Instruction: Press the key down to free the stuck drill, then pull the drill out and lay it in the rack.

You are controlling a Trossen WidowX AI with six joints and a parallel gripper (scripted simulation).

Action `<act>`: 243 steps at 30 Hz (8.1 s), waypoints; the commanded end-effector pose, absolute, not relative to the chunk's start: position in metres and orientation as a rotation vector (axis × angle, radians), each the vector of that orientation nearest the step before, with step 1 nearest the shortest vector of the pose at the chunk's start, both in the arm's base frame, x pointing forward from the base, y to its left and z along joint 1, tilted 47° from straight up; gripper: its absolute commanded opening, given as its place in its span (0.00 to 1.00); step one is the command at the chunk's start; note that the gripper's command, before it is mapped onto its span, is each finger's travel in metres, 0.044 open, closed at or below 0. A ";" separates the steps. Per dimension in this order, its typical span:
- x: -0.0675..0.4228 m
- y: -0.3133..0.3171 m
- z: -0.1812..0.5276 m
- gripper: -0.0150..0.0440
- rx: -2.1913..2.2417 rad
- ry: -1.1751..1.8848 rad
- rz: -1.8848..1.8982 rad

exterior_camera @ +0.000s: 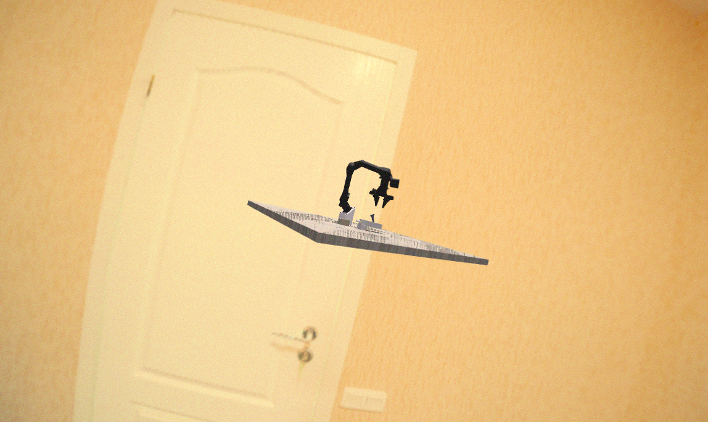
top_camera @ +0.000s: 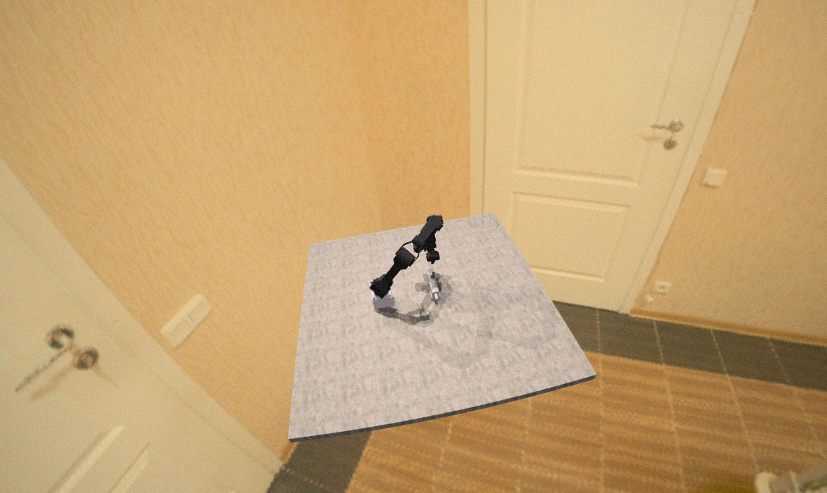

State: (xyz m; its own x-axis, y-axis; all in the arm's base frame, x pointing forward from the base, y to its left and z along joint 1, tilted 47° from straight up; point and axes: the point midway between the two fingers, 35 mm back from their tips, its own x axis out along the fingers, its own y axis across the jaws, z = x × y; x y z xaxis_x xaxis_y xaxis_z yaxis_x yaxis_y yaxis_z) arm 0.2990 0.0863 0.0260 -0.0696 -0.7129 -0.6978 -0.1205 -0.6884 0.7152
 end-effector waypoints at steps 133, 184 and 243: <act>0.256 -0.156 0.057 0.52 2.381 -2.726 -0.902; 0.259 -0.150 0.044 0.30 2.386 -2.720 -0.905; 0.252 -0.185 0.088 0.25 2.382 -2.724 -0.893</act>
